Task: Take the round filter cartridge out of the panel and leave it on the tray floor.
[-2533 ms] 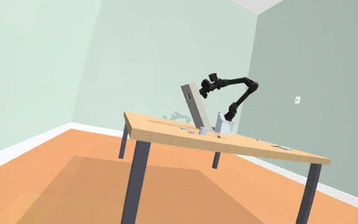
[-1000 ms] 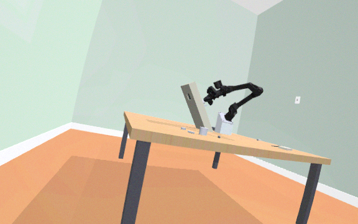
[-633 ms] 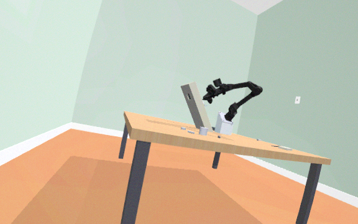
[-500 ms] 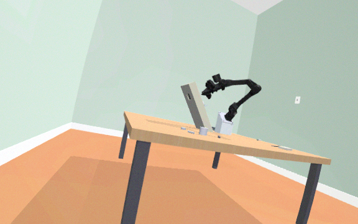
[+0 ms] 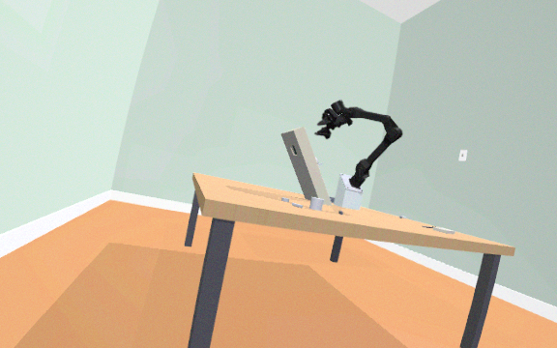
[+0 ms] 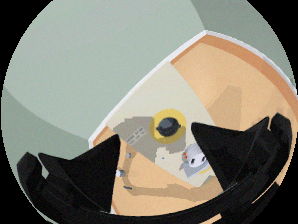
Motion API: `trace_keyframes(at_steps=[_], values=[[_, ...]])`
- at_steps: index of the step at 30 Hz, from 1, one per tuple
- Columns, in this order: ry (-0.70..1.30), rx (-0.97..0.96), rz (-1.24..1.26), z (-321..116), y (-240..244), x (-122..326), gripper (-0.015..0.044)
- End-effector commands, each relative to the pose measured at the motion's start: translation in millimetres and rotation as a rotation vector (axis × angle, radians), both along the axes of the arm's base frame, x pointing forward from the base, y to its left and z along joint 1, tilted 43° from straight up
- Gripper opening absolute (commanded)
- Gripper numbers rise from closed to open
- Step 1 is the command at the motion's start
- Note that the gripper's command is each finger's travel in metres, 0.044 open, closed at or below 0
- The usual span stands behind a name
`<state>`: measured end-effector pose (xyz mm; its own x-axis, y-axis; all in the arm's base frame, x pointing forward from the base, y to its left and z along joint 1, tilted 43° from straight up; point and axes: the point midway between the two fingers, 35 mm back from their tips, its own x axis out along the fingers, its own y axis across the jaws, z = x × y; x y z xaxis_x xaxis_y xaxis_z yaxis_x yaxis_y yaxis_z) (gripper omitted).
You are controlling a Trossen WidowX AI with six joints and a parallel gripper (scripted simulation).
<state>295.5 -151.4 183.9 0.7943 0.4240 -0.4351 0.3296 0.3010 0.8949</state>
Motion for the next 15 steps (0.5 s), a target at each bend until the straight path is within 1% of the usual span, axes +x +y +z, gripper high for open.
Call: trace_keyframes(at_steps=[1, 3, 4, 10, 12, 15], values=[[0.009, -0.023, 0.037, -3, 1, -2, 0.0372], [0.016, -0.114, 0.135, -22, 15, -7, 0.0320], [0.018, -0.162, 0.195, -32, 23, -10, 0.0305], [-0.012, -0.398, 0.600, -83, 70, -41, 0.0305], [-0.021, -0.418, 0.651, -88, 75, -46, 0.0305], [-0.021, -0.418, 0.651, -88, 75, -46, 0.0305]])
